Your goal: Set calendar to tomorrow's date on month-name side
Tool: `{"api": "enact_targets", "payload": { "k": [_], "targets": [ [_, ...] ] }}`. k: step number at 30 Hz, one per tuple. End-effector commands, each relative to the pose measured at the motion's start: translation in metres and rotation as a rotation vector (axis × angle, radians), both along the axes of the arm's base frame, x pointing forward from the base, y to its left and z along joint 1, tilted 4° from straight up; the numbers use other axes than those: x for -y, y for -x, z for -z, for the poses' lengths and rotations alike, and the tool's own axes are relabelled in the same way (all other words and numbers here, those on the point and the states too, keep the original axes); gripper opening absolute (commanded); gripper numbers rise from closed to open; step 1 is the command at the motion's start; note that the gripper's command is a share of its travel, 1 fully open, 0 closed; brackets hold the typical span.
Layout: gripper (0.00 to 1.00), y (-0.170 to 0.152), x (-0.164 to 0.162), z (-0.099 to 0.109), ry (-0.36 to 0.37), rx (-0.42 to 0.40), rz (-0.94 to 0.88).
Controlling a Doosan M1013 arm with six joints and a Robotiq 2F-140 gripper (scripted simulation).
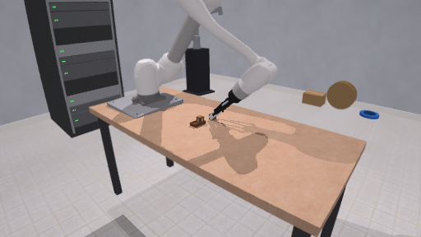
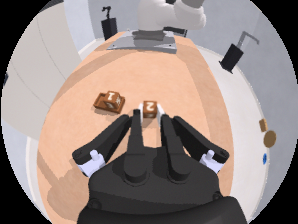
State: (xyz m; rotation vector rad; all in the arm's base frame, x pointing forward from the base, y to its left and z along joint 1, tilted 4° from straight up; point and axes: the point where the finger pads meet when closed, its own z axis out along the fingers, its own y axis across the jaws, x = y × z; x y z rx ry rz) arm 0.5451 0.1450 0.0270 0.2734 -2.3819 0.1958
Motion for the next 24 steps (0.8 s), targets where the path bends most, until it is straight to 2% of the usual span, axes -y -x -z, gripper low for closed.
{"api": "enact_targets", "payload": {
  "k": [1, 10, 24],
  "targets": [
    [0.17, 0.0000, 0.0000, -0.0002, 0.000, 0.000, 0.000],
    [0.17, 0.0000, 0.0000, -0.0002, 0.000, 0.000, 0.000],
    [0.27, 0.0000, 0.0000, -0.0002, 0.000, 0.000, 0.000]
  ]
}}
